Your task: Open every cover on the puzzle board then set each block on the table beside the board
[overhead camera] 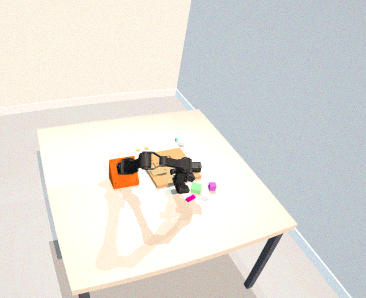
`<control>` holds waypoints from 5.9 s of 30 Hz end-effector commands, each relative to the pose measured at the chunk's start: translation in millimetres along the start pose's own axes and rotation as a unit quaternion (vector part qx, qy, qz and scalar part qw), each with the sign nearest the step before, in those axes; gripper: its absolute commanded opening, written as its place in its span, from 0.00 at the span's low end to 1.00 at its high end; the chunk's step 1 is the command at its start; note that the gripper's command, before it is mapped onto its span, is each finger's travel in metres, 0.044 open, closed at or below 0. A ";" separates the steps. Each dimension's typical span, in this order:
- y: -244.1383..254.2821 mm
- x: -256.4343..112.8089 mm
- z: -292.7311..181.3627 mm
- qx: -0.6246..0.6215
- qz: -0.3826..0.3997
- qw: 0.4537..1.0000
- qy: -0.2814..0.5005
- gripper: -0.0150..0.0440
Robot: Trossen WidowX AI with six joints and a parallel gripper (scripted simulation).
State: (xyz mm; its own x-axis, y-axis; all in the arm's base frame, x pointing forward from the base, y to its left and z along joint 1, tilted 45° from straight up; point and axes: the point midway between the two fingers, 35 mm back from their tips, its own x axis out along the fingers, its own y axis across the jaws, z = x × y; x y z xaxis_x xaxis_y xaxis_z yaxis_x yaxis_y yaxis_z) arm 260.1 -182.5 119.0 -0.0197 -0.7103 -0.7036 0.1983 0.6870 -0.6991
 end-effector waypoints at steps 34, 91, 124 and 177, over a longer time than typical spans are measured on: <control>1.2 -20.2 -0.7 -0.002 0.002 1.000 0.003 1.00; 208.6 -71.0 36.0 -0.142 0.033 0.989 0.008 0.25; 306.4 -38.3 19.7 0.123 0.010 0.992 0.004 0.25; 305.0 -11.3 23.3 0.125 0.009 0.992 0.004 0.25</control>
State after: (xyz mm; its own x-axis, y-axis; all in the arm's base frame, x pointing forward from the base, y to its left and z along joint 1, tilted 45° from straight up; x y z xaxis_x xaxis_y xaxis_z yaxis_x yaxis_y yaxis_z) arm 343.1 28.3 -86.3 -0.0234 -0.6976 -0.7161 0.4285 0.6402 -0.6376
